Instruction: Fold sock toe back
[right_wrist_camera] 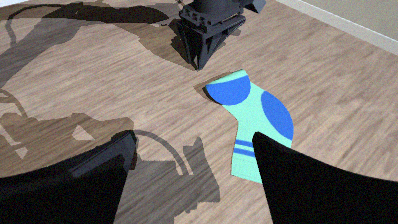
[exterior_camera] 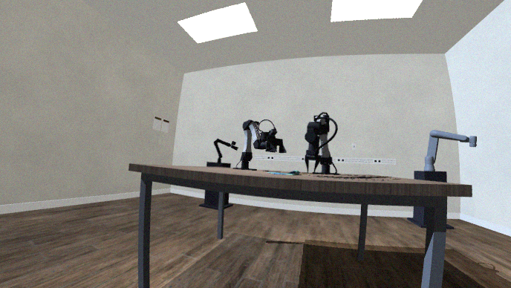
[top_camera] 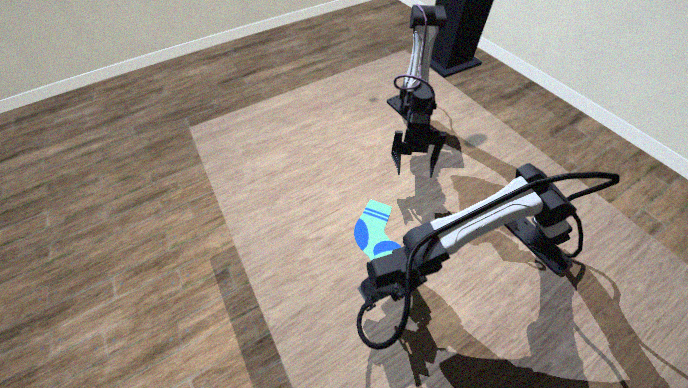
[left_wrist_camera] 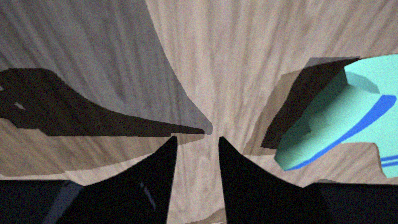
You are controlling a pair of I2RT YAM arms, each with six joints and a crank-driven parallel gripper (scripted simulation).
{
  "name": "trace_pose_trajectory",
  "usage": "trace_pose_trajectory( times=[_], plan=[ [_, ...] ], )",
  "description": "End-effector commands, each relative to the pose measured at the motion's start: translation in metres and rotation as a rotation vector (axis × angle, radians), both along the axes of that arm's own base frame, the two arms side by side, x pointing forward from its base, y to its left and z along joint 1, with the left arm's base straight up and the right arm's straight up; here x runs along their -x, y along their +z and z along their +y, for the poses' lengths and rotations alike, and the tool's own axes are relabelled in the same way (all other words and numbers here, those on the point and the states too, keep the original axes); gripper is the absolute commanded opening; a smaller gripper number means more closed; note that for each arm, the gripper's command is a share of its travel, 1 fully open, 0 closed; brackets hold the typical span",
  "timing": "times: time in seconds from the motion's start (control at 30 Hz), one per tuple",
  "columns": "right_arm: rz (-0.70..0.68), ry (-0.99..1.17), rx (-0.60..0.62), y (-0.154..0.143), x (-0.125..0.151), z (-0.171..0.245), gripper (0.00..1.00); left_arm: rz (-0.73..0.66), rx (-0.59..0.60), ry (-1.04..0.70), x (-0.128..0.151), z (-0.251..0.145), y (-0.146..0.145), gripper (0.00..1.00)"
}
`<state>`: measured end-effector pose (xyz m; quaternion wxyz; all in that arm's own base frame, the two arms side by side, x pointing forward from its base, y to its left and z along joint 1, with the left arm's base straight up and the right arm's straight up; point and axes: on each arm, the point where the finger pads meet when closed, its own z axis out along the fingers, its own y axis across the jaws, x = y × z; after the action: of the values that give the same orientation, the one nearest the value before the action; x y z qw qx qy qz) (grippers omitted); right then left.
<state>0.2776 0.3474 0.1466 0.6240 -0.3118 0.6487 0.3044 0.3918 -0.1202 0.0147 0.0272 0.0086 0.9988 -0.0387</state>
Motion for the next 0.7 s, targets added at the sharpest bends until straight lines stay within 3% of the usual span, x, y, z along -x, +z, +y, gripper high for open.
trace_pose_trajectory(
  times=[0.0,0.13,0.57,0.67],
  plan=[
    [-0.038,-0.004,-0.037,0.012,-0.003,0.007,1.00,0.047,0.027,-0.024,-0.003,0.000,0.008,0.34],
    [-0.036,-0.006,-0.035,0.008,-0.004,0.008,1.00,0.031,0.033,-0.024,-0.012,-0.002,0.001,0.34],
    [-0.033,-0.007,-0.032,-0.002,-0.006,0.010,1.00,0.064,0.016,-0.023,-0.003,-0.003,-0.027,0.34],
    [-0.034,-0.007,-0.032,-0.005,-0.007,0.011,1.00,0.037,0.022,-0.025,-0.005,-0.005,-0.016,0.34]
  ],
)
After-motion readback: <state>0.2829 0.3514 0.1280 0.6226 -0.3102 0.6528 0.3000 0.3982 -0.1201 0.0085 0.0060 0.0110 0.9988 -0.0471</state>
